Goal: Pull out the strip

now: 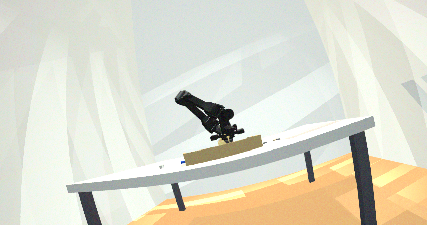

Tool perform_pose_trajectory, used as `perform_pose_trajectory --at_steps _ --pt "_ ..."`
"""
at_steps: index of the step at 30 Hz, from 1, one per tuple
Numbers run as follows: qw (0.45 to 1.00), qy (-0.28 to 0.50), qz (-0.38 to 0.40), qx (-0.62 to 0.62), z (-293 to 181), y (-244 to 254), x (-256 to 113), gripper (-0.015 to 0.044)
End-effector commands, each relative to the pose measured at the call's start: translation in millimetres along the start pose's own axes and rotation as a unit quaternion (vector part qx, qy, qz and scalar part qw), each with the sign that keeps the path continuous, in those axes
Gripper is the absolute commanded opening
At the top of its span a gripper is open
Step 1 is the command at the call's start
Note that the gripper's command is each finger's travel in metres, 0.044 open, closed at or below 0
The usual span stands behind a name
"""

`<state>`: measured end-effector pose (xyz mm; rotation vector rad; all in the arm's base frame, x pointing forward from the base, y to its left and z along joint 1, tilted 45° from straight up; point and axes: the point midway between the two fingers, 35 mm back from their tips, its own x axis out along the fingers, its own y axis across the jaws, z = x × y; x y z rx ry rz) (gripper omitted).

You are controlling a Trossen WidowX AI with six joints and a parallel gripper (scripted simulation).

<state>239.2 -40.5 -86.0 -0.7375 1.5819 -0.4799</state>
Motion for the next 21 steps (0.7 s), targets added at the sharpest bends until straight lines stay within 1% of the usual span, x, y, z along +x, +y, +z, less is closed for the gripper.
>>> perform_pose_trajectory --at_steps 1,21 --pt "1.000 0.016 0.001 -0.006 -16 0 5 0.0000" --pt "1.000 0.017 0.001 -0.006 -42 0 4 0.0000"
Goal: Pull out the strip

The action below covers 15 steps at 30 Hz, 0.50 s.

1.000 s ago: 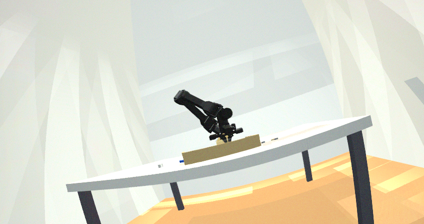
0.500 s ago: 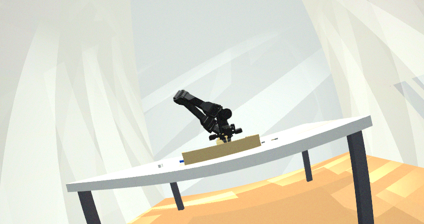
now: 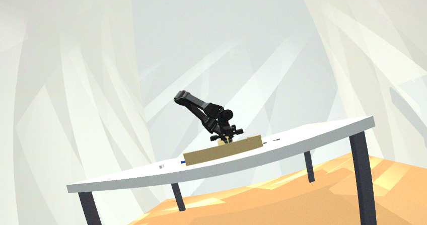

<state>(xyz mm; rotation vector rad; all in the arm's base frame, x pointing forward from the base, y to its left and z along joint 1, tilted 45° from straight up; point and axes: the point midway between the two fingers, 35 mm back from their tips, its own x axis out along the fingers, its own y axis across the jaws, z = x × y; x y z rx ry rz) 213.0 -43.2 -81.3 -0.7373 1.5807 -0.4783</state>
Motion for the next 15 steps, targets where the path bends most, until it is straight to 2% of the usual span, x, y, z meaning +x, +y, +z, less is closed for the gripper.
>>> perform_pose_trajectory --at_steps 1,15 --pt "1.000 0.018 0.001 -0.006 -17 0 5 0.0000" --pt "1.000 0.018 0.001 -0.006 -34 0 4 0.0000"
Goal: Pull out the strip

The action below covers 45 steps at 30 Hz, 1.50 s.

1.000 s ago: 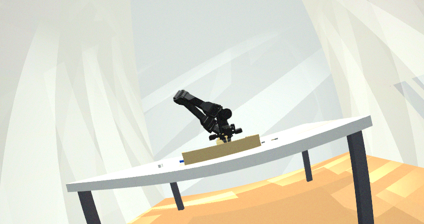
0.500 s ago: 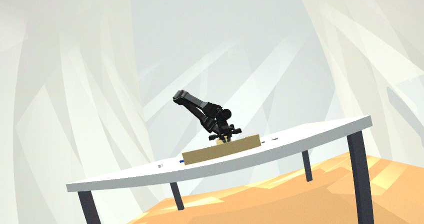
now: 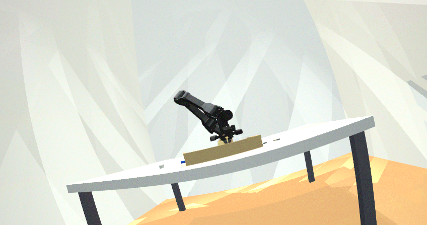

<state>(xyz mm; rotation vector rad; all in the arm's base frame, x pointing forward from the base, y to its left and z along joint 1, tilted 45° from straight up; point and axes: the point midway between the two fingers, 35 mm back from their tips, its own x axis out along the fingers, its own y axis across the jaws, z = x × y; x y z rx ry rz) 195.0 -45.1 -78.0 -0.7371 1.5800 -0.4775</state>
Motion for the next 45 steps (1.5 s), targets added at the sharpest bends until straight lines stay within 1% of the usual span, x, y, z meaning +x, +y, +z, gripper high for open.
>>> perform_pose_trajectory --at_steps 1,36,37,42,45 --pt "1.000 0.019 0.000 -0.006 -17 0 5 0.0000" --pt "1.000 0.019 0.000 -0.007 -22 0 5 0.0000" --pt "1.000 0.002 0.000 -0.001 -10 0 -1 0.0000" --pt "1.000 0.017 0.002 -0.006 -7 1 -40 0.0000" --pt "1.000 0.018 0.002 -0.006 -7 1 -42 0.0000"
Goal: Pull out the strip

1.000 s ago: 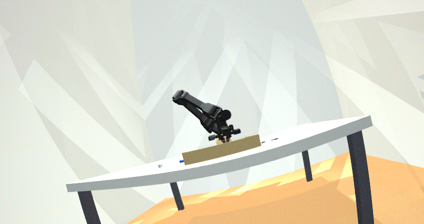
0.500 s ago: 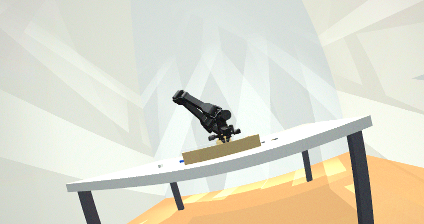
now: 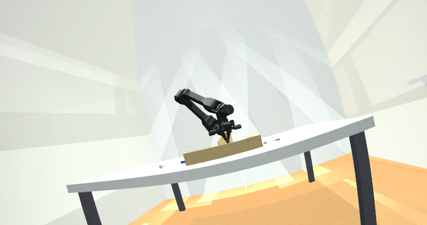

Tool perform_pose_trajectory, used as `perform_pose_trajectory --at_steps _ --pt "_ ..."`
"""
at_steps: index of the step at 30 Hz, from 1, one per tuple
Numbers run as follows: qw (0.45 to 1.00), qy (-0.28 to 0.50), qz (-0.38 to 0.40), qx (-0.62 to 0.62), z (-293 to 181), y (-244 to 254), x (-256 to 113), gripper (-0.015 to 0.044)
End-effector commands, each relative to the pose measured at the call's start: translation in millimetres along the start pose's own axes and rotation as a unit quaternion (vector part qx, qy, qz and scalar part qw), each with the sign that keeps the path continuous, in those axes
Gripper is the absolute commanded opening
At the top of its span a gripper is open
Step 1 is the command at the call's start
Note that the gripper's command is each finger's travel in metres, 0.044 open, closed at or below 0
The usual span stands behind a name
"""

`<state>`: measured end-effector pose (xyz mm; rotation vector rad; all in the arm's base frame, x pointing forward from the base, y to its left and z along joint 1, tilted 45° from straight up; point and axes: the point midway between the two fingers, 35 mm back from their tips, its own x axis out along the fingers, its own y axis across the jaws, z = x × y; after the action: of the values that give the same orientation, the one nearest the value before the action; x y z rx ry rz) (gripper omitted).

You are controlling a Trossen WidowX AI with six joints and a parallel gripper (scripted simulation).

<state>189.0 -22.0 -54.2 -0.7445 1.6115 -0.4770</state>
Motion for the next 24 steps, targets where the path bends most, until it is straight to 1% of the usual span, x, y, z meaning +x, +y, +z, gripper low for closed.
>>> perform_pose_trajectory --at_steps 1,6,18,24 --pt "1.000 0.004 0.001 0.002 0 -1 -9 0.0000" --pt "0.998 0.003 0.002 -0.068 26 0 -9 0.0131" --pt "0.998 0.002 0.002 -0.068 72 2 -17 0.0440" --pt "0.998 0.002 0.002 -0.068 96 2 -22 0.0440"
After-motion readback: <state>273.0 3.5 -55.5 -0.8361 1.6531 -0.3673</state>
